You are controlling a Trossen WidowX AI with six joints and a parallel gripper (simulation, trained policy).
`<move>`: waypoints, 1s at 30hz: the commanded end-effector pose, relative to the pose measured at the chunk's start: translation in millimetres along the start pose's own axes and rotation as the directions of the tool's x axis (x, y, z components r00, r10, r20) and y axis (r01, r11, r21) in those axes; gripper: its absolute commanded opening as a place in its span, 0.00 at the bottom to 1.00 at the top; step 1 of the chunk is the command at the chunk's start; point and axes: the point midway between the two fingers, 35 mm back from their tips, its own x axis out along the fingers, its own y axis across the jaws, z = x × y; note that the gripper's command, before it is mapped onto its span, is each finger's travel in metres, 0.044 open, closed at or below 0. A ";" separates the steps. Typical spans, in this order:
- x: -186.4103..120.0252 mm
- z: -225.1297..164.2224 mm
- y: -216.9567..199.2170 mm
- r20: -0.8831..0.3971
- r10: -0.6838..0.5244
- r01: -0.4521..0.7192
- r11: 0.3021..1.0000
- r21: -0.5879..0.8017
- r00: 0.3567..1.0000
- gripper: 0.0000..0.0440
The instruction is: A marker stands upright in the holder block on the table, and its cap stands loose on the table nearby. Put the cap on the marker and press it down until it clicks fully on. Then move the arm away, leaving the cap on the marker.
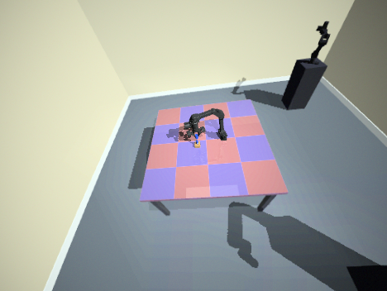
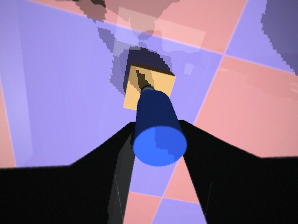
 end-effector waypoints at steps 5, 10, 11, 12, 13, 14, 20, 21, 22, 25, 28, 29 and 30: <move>1.1 -11.6 5.7 -0.008 -0.024 0.024 1.000 -0.002 1.000 0.00; 8.4 -13.3 7.1 -0.010 -0.048 0.048 0.999 -0.003 0.999 0.00; 10.0 -13.3 7.3 -0.011 -0.053 0.053 0.999 -0.002 0.999 0.00; 11.6 -13.3 7.5 -0.011 -0.057 0.057 0.998 -0.002 0.998 0.00; 13.1 -13.2 7.7 -0.011 -0.061 0.061 0.998 -0.002 0.998 0.00; 14.7 -13.0 7.8 -0.012 -0.064 0.064 0.998 -0.001 0.998 0.00; 28.4 -12.2 7.6 -0.020 -0.094 0.093 0.996 -0.009 0.995 0.00; 31.4 -12.0 7.4 -0.022 -0.099 0.099 0.995 -0.011 0.995 0.00; 34.4 -11.8 7.3 -0.024 -0.104 0.104 0.995 -0.014 0.994 0.00; 43.9 -11.1 6.0 -0.030 -0.121 0.121 0.992 -0.021 0.992 0.00; 53.5 -10.5 4.9 -0.035 -0.135 0.134 0.990 -0.030 0.990 0.00; 56.6 -10.3 4.5 -0.036 -0.139 0.138 0.990 -0.034 0.990 0.00; 59.5 -10.1 4.2 -0.037 -0.143 0.142 0.989 -0.037 0.989 0.00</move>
